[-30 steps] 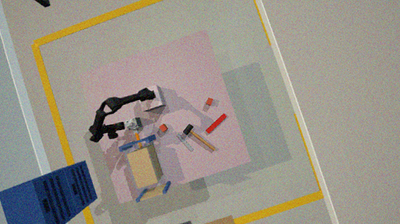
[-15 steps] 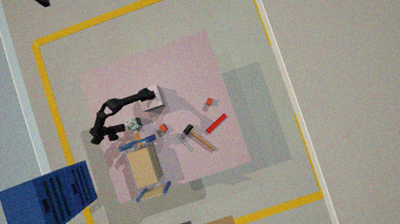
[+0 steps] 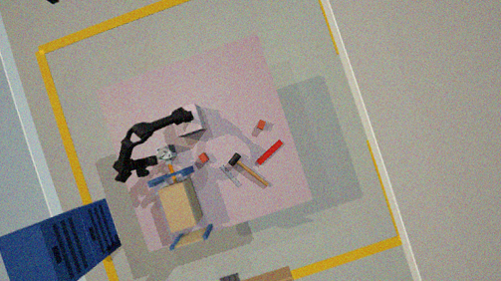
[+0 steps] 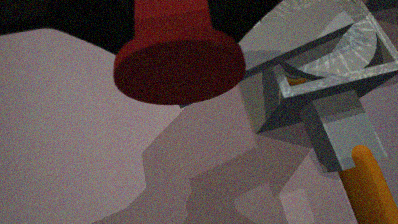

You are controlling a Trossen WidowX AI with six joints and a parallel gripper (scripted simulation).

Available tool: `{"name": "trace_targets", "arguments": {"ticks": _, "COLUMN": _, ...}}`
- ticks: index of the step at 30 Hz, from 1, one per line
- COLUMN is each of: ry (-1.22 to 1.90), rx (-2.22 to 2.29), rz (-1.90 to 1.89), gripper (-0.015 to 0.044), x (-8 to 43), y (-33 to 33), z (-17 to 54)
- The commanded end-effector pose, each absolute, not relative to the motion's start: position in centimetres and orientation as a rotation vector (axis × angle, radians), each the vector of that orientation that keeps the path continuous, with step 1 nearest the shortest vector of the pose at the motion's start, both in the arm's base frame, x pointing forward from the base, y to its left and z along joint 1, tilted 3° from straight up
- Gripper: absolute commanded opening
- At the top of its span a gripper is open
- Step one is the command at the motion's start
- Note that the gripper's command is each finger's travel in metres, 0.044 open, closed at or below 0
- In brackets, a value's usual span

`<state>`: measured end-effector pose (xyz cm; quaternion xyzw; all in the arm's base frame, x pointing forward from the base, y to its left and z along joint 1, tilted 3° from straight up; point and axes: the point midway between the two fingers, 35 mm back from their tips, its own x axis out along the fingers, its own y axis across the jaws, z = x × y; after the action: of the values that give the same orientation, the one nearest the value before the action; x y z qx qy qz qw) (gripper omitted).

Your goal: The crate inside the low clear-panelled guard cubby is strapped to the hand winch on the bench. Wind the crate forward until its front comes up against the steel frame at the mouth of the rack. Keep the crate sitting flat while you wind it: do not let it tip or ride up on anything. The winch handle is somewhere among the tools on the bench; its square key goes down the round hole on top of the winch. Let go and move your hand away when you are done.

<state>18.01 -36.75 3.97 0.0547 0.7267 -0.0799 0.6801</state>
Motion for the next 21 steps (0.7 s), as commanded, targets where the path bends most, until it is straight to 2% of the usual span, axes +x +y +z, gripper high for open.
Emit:
{"name": "trace_targets", "arguments": {"ticks": 1, "ry": 1.599, "rx": 0.119, "rz": -0.153, "gripper": 0.0, "x": 20.0, "y": -36.1, "z": 3.9}}
{"name": "trace_targets", "arguments": {"ticks": 21, "ry": 1.597, "rx": 0.12, "rz": -0.152, "gripper": 0.0, "x": 22.2, "y": -34.8, "z": 3.8}}
